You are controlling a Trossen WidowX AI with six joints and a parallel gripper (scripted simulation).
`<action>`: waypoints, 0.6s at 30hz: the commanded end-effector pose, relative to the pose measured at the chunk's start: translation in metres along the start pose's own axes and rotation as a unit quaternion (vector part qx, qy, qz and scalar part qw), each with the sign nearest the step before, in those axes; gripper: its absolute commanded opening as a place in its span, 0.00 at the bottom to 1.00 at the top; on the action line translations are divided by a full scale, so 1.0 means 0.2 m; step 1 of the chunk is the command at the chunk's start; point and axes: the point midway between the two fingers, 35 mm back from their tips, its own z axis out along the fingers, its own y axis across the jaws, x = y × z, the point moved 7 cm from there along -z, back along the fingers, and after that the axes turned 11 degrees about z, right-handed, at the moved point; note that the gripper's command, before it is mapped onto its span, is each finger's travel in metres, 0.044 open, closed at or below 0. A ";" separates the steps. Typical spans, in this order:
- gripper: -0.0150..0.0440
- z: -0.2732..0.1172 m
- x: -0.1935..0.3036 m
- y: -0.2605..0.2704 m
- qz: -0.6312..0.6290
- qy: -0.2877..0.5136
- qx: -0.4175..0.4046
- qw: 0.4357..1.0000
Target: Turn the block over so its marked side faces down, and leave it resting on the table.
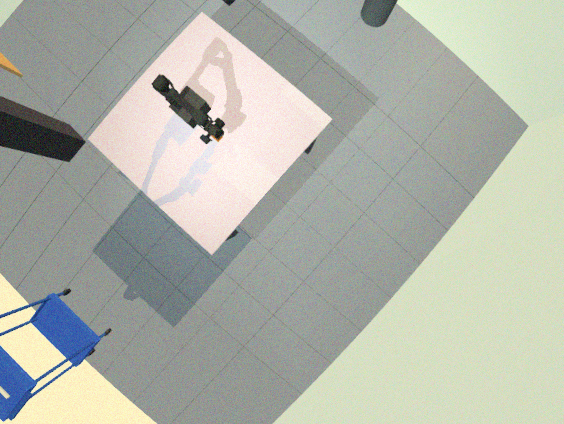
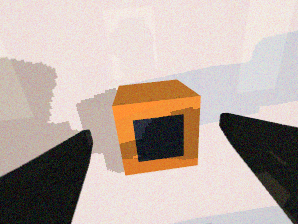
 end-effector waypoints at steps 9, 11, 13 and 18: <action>0.78 0.05 0.01 0.00 -0.002 0.001 0.002 1.000; 0.69 0.05 0.01 0.00 -0.002 0.001 0.002 1.000; 0.63 0.05 0.01 0.00 -0.002 0.001 0.002 1.000; 0.58 0.05 0.01 0.00 -0.002 0.001 0.002 1.000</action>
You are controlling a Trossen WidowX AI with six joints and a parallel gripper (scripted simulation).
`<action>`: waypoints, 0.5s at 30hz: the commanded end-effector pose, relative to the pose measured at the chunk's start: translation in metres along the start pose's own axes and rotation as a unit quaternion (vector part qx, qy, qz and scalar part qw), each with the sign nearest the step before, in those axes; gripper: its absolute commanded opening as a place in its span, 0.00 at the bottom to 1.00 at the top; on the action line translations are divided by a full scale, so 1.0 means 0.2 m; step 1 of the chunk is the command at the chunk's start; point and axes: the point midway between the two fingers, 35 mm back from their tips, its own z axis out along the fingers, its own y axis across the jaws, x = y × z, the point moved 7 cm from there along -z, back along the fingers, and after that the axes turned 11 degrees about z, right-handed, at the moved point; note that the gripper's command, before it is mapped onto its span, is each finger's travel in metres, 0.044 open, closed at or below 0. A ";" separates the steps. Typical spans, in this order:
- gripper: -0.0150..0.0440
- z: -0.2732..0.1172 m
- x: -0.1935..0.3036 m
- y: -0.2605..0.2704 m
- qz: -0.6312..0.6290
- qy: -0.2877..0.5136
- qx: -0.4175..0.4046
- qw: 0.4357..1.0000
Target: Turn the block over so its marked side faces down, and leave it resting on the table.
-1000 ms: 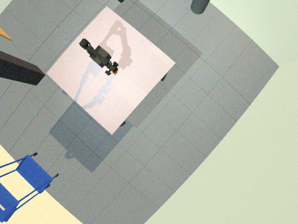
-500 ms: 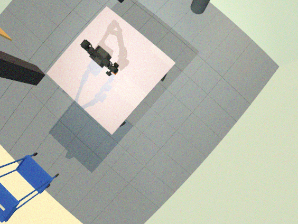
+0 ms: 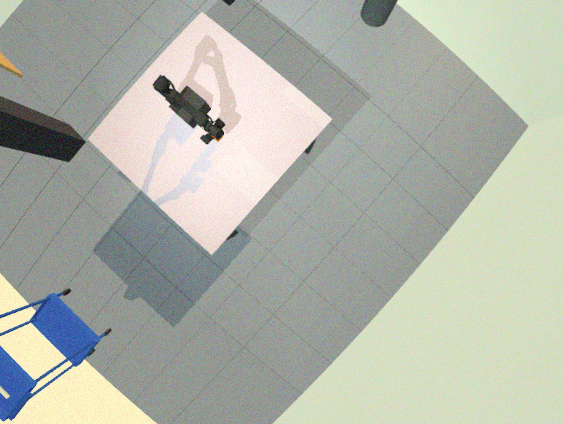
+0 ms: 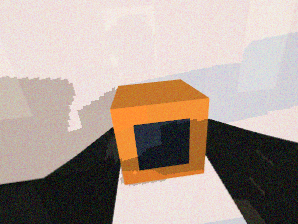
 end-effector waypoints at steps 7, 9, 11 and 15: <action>0.50 0.00 0.00 0.00 -0.002 0.000 0.001 1.000; 0.47 0.00 0.00 0.00 -0.002 0.000 0.001 1.000; 0.45 0.00 0.00 0.00 -0.002 0.000 0.001 1.000; 0.34 -0.02 0.00 0.00 -0.002 0.000 0.001 1.000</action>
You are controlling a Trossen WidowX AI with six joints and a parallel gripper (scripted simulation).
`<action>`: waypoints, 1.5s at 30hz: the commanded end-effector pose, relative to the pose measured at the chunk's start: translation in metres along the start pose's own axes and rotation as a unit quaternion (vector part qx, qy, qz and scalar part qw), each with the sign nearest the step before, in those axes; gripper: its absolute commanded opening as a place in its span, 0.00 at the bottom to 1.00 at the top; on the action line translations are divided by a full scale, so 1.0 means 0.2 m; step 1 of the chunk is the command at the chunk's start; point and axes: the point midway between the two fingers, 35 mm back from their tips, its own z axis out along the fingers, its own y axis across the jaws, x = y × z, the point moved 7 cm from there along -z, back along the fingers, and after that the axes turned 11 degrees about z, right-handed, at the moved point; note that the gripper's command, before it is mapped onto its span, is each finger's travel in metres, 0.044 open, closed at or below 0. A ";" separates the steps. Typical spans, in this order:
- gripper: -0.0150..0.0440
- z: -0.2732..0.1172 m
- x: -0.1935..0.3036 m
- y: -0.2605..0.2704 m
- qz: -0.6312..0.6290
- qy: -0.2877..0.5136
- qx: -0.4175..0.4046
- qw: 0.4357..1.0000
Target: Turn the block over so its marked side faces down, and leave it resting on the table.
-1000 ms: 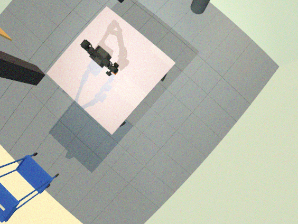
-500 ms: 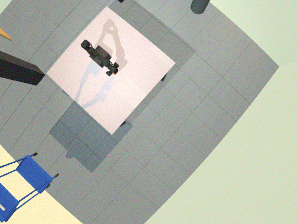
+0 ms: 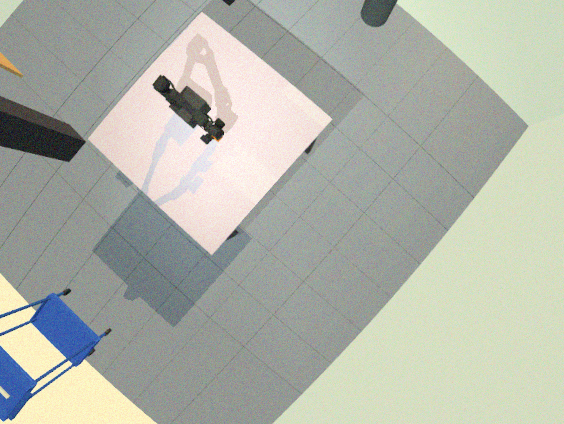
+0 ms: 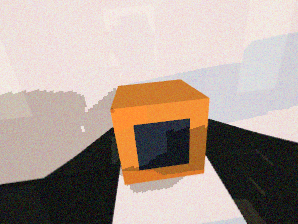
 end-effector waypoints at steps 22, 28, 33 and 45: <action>0.25 -0.10 0.06 -0.01 -0.002 -0.107 -0.020 0.994; 0.25 -0.08 0.10 -0.02 -0.002 -0.155 -0.029 0.988; 0.25 -0.07 0.14 -0.03 -0.002 -0.194 -0.037 0.980; 0.25 -0.06 0.19 -0.04 -0.002 -0.253 -0.049 0.966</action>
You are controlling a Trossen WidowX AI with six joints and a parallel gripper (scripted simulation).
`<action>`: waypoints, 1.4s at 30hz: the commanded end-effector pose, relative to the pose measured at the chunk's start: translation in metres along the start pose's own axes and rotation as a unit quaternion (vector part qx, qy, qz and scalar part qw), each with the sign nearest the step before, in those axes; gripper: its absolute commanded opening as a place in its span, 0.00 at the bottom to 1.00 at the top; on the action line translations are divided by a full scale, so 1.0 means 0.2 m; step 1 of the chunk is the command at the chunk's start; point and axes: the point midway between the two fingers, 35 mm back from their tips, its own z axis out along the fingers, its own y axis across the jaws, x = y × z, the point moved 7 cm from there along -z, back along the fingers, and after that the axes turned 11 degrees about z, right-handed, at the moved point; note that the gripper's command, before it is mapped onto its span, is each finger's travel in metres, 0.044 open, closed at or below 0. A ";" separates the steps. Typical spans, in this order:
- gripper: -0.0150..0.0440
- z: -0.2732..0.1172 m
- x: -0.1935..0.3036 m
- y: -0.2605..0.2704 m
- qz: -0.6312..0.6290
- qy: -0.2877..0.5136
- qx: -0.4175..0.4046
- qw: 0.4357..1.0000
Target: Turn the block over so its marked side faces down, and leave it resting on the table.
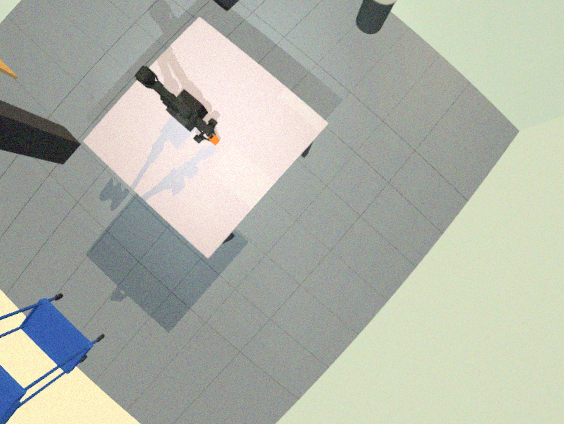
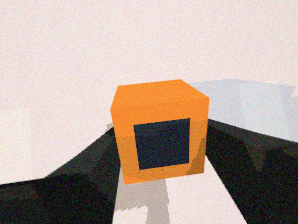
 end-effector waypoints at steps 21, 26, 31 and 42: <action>0.25 0.20 0.12 -0.02 -0.002 -0.140 -0.027 0.990; 0.25 0.21 0.15 -0.03 -0.002 -0.171 -0.033 0.985; 0.25 0.21 0.19 -0.04 -0.002 -0.202 -0.039 0.979; 0.25 0.17 0.26 -0.05 -0.002 -0.260 -0.049 0.964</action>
